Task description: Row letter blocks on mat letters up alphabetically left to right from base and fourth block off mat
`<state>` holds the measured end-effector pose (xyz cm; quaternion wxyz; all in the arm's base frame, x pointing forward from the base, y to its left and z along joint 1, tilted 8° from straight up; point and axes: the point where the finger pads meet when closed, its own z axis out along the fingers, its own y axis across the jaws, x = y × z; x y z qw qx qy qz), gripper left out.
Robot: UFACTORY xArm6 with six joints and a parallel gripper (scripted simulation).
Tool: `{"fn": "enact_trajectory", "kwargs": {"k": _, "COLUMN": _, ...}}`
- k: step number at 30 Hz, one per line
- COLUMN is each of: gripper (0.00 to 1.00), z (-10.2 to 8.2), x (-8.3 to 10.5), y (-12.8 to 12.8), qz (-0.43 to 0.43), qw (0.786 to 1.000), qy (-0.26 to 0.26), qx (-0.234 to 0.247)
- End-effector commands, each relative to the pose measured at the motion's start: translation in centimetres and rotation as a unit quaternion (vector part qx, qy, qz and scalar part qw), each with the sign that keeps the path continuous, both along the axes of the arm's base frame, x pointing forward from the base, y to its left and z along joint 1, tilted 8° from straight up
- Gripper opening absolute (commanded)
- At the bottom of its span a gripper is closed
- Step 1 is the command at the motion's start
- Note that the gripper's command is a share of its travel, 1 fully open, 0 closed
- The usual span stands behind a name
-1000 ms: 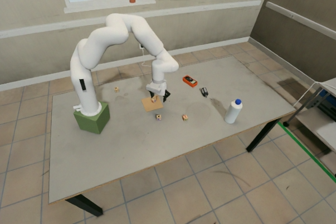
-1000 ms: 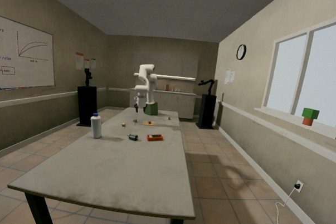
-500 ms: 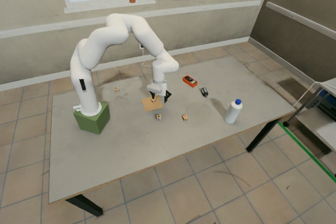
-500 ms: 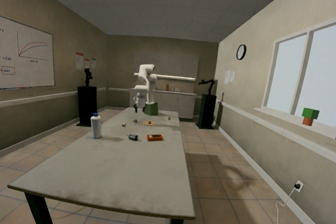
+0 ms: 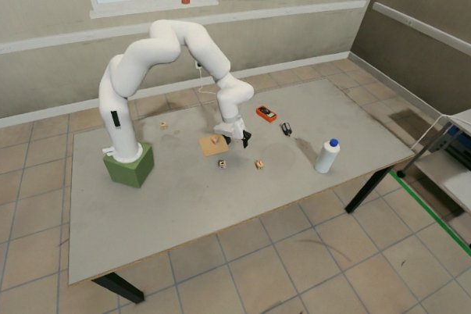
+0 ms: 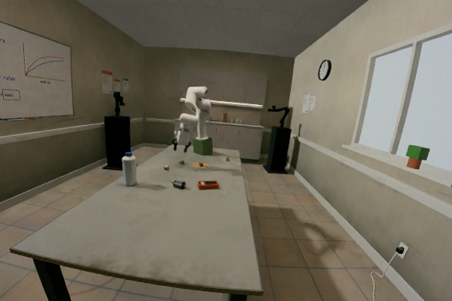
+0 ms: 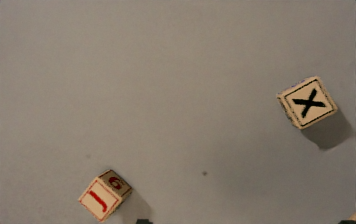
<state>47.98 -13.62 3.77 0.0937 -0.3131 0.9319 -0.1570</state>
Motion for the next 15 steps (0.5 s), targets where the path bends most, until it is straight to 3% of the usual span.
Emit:
{"fn": "enact_trajectory", "kwargs": {"k": 1, "gripper": 1.00, "z": 0.6, "x": 1.8, "y": -1.8, "qz": -0.005, "qw": 0.999, "qy": -0.032, "qx": -0.021}}
{"fn": "enact_trajectory", "kwargs": {"k": 15, "gripper": 1.00, "z": 2.2, "x": 5.7, "y": -4.4, "qz": -0.003, "qw": 0.995, "qy": -0.097, "qx": -0.038}}
